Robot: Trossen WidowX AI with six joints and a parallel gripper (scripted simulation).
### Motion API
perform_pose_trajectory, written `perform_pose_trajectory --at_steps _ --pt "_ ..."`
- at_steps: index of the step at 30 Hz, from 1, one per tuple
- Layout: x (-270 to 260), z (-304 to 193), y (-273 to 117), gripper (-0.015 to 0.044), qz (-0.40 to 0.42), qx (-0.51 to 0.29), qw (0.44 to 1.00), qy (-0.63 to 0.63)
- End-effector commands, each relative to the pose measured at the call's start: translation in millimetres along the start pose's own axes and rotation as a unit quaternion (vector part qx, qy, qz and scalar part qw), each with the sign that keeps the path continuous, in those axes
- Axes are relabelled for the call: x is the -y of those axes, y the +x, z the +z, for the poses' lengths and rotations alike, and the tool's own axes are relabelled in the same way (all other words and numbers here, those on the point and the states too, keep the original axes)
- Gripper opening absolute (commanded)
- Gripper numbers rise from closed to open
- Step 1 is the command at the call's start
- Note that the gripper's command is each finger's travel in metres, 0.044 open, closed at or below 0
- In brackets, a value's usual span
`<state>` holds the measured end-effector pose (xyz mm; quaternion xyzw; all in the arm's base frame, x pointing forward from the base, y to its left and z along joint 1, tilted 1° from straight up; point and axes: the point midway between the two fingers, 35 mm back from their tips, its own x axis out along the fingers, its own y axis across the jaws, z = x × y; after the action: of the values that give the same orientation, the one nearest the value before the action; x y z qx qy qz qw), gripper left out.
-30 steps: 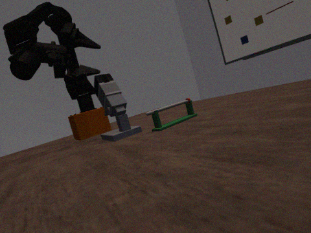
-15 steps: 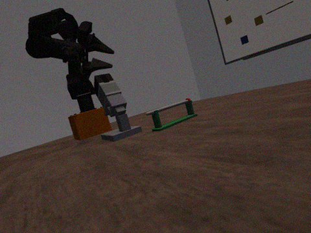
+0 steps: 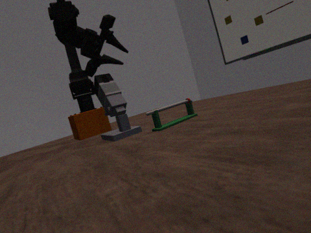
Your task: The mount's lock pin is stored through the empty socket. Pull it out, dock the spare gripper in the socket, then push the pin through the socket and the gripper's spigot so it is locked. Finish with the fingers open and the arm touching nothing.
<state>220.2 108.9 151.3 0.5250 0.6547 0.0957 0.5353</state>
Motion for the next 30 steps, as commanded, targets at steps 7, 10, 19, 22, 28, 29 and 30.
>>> perform_pose_trajectory --at_steps 7,10,19,22,28,29,30 --pt "-27 61 39 0.0180 -0.288 -0.053 0.803 -0.519" --pt "-38 77 55 0.0180 -0.356 -0.112 0.668 -0.644" --pt "-62 99 89 0.0180 -0.437 -0.247 0.363 -0.785" --pt "-71 104 101 0.0180 -0.450 -0.293 0.257 -0.803" --pt "-75 110 104 0.0180 -0.452 -0.305 0.230 -0.806" --pt "-75 110 104 0.0180 -0.452 -0.305 0.230 -0.806" --pt "-75 110 104 0.0180 -0.452 -0.305 0.230 -0.806"
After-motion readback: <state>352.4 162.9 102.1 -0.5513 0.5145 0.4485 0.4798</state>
